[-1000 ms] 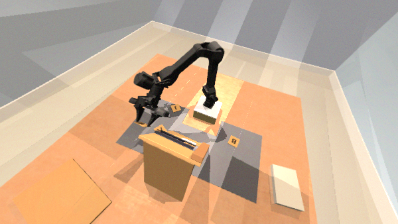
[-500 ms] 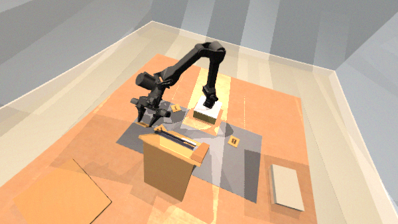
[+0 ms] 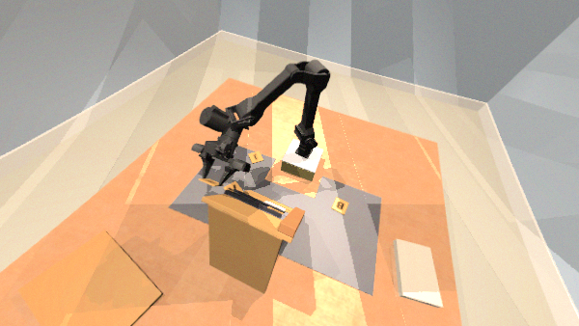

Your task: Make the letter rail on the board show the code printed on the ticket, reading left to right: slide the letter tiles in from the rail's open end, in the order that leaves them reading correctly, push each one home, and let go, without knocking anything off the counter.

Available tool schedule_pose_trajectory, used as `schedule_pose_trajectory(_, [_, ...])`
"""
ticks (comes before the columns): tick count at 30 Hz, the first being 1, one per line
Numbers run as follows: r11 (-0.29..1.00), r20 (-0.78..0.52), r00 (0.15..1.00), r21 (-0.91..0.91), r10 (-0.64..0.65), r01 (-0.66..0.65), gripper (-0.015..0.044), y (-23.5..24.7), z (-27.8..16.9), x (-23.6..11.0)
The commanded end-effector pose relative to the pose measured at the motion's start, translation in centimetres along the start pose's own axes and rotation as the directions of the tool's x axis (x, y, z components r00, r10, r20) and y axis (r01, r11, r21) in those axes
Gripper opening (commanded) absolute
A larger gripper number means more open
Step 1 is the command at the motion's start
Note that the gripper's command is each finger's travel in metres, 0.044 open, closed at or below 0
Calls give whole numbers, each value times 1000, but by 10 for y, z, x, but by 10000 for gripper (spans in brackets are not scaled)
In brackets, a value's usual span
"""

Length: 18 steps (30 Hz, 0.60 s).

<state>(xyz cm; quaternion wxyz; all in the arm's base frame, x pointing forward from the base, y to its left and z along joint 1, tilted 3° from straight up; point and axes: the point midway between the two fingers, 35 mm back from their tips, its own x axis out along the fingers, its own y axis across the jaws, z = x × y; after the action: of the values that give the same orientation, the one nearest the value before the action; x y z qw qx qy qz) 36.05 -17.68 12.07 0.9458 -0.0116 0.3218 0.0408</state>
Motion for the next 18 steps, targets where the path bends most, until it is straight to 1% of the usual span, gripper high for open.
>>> schedule_pose_trajectory(1, [1000, 2, 1000, 1, -8, 8, 0, 2, 1, -1])
schedule_pose_trajectory(18, [1000, 2, 1000, 2, -8, 8, 0, 10, 0, -1])
